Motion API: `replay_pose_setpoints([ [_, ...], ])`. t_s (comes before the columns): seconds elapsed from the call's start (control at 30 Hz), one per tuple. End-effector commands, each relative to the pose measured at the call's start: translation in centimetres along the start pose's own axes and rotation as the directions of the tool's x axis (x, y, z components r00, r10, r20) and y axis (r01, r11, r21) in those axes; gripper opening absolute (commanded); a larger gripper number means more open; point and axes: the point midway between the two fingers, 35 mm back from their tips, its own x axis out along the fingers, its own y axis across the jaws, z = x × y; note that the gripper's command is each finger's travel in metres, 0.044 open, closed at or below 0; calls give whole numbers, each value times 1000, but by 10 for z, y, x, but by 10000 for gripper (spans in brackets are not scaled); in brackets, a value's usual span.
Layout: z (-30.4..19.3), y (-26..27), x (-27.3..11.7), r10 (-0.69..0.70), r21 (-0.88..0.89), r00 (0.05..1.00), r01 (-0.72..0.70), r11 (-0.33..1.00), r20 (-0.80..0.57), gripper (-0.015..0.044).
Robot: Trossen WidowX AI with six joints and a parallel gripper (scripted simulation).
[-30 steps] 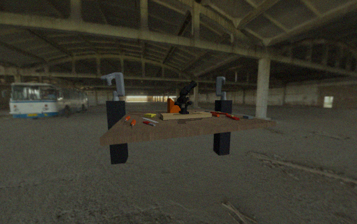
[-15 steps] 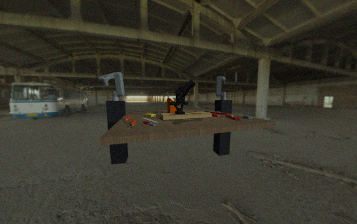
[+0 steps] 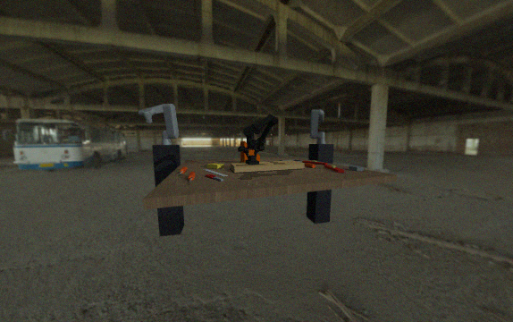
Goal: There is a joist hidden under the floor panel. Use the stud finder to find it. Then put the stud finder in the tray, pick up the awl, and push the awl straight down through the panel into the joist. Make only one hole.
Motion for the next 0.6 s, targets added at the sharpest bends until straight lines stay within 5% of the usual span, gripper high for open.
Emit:
replay_pose_setpoints([
  [0.0,-1,-15,0,-4,5,1000,4,1000,0,0],
  [0.57,-2,-68,-2,-7,4,1000,7,1000,0,0],
])
